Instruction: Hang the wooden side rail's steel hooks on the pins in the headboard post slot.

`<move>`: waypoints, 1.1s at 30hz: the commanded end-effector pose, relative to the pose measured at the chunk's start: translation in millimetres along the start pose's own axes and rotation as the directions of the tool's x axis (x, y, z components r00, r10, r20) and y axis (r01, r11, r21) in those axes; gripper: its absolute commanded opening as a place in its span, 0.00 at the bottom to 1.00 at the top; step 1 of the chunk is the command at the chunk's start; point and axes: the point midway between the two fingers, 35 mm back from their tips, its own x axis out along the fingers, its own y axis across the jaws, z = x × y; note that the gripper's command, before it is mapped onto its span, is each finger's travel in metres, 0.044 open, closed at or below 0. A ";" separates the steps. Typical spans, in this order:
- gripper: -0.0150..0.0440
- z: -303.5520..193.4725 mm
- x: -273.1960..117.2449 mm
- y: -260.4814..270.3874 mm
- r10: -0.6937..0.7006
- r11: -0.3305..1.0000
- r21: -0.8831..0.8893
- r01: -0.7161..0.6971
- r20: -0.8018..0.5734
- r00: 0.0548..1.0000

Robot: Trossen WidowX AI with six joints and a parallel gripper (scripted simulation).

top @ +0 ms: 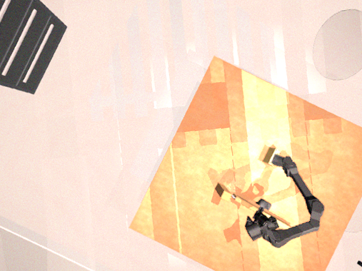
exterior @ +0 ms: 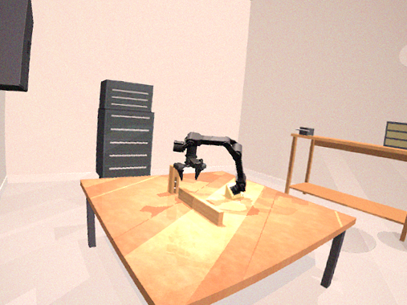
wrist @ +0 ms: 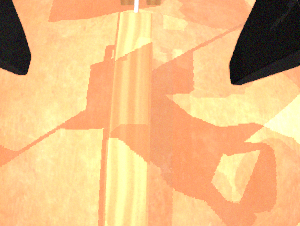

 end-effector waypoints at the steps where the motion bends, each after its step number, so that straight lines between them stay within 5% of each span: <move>1: 1.00 0.9 11.7 -1.4 0.000 1.000 -0.016 0.001 0.005 1.000; 33: 1.00 1.2 78.5 -2.8 -0.002 1.000 -0.016 0.002 0.006 1.000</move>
